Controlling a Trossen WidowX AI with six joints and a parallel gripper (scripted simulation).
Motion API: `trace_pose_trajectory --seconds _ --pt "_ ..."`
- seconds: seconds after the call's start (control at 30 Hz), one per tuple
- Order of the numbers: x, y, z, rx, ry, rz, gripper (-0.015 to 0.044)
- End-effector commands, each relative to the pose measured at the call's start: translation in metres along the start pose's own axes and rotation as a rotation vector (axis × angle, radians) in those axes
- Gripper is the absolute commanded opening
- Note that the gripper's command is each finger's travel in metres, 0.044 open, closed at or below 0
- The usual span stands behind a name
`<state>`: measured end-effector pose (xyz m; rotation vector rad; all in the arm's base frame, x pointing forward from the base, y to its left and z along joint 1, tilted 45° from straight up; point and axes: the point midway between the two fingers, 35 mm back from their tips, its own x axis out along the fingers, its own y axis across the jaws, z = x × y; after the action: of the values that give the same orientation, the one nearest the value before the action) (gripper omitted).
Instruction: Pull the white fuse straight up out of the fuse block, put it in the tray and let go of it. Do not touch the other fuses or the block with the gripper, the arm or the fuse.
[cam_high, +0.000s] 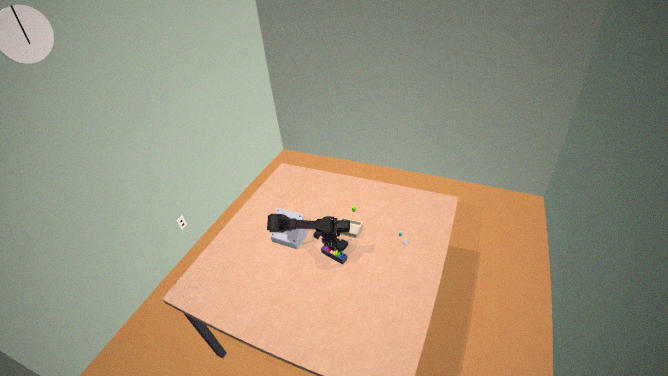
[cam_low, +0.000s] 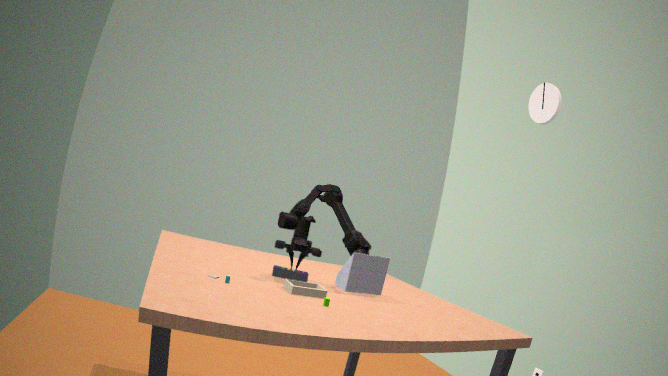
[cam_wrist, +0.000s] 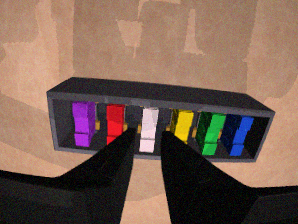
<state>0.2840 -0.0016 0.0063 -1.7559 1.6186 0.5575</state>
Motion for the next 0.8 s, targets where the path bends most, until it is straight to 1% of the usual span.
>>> trace_pose_trajectory --seconds 0.0,0.5,0.77 --pt "0.0016 0.0000 -0.0001 -0.005 0.004 -0.002 0.0074" --pt "0.0115 0.0000 -0.0003 -0.005 0.005 -0.002 0.0074" --pt "0.0102 0.0000 0.0000 0.000 0.001 0.000 0.0021"
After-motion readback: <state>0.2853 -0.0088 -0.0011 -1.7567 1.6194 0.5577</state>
